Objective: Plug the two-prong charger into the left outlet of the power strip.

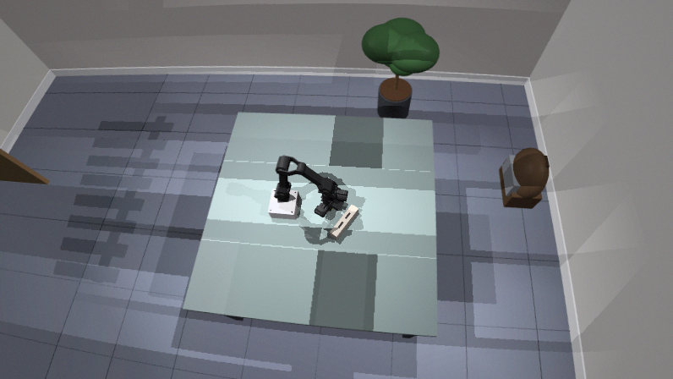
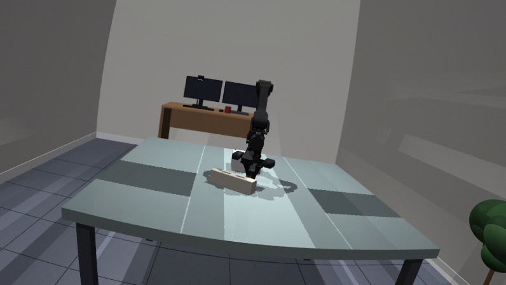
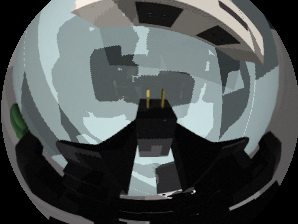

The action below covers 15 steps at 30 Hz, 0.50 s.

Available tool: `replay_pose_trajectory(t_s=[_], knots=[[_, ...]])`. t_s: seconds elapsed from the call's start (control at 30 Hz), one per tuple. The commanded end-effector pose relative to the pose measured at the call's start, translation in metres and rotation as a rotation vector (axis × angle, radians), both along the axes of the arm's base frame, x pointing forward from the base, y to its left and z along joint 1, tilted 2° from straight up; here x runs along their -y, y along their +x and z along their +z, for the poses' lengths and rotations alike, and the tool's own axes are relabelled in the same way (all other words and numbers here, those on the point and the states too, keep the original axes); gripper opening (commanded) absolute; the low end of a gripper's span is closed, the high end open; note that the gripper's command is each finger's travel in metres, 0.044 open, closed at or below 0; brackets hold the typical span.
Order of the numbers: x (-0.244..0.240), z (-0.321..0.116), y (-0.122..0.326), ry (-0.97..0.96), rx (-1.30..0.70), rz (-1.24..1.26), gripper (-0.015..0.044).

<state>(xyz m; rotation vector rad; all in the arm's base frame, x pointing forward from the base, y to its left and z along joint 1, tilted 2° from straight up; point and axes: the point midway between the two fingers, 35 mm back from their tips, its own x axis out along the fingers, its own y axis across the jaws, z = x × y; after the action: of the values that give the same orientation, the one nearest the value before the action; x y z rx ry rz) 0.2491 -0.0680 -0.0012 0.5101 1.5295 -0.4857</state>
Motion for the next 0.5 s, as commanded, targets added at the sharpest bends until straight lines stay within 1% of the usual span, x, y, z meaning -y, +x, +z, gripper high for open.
replay_pose_trajectory(t_s=[0.0, 0.47], knots=[[0.002, 0.001, 0.006, 0.002, 0.011, -0.014, 0.0000], [0.012, -0.001, 0.021, 0.003, 0.012, -0.044, 0.0000]])
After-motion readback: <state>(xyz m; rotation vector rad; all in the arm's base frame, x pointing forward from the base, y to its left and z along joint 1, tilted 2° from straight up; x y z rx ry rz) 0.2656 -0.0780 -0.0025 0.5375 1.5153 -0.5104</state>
